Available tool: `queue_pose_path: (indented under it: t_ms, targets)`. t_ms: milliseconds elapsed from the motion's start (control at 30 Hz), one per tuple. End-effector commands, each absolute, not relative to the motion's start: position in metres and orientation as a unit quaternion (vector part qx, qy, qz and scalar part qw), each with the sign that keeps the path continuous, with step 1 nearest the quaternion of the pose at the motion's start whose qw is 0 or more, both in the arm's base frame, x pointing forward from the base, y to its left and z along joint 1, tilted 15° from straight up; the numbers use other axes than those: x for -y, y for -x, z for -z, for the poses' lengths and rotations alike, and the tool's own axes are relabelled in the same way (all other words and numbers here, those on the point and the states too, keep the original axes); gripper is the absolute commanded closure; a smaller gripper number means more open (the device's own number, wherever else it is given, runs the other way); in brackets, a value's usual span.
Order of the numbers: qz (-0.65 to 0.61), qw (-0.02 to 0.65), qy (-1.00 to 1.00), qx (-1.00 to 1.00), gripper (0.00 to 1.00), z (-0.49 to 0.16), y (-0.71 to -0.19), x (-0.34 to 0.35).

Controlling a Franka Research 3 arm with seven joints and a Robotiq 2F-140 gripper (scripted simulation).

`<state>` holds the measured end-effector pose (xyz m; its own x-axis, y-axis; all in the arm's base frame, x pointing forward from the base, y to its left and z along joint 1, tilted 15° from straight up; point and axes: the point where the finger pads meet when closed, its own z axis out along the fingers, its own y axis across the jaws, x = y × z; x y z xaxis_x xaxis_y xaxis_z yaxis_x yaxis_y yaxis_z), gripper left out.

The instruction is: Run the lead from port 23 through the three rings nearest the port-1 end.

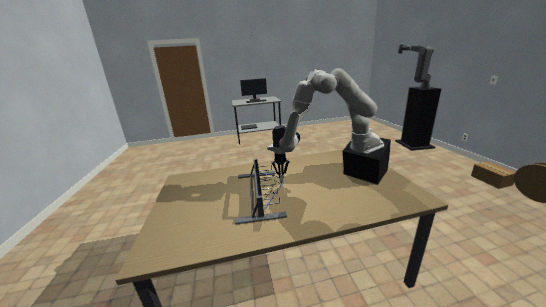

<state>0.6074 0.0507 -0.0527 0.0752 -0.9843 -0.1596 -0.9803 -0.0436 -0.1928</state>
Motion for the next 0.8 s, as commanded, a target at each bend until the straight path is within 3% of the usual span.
queue_pose_path:
  t_ms: [0,767]
  targets:
    - [0.009,0.126,0.724,-0.678,1.0,0.05,-0.607,-0.05]
    - [0.009,0.126,0.724,-0.678,1.0,0.008,-0.599,-0.042]
